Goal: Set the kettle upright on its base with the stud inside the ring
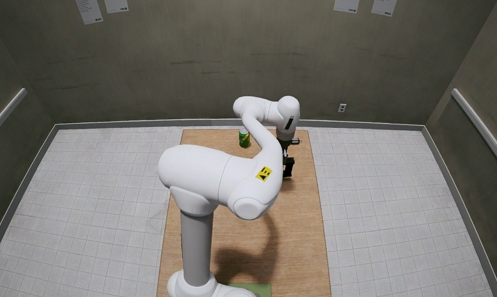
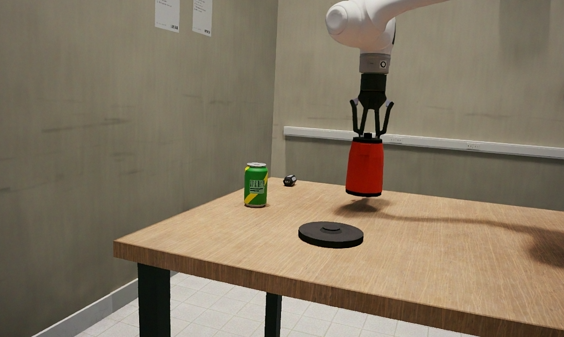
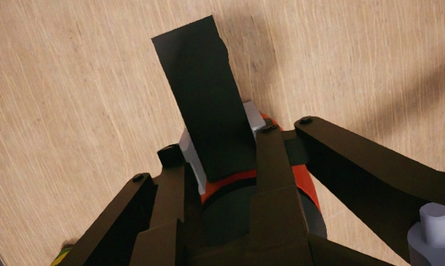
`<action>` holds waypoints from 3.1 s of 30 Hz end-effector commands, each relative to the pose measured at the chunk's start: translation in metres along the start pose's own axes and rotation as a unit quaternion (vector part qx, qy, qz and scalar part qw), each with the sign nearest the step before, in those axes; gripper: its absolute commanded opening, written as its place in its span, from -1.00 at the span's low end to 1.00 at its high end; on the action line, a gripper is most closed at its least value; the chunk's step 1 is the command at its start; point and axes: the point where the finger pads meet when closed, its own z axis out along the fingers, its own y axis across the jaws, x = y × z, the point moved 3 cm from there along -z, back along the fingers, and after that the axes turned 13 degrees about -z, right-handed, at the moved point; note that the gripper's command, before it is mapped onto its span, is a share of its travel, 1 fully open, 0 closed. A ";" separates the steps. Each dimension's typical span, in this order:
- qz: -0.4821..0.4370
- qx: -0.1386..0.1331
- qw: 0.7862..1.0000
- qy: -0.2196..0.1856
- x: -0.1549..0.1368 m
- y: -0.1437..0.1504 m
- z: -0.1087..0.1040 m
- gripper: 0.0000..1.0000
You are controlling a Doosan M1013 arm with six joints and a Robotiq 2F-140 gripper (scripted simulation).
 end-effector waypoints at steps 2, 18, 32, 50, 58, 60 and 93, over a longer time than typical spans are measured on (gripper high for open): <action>0.000 0.001 1.000 0.000 -0.004 -0.002 -0.001 -0.80; 0.000 0.001 1.000 0.000 -0.026 -0.011 -0.001 -0.80; 0.000 0.001 1.000 0.000 -0.055 -0.022 -0.001 -0.80; 0.000 0.001 1.000 0.000 -0.104 -0.041 -0.001 -0.80; 0.000 0.001 1.000 0.000 -0.131 -0.051 -0.001 -0.80; 0.000 0.001 1.000 0.000 -0.138 -0.054 -0.001 -0.80; 0.000 0.001 1.000 0.000 -0.230 -0.089 -0.001 -0.80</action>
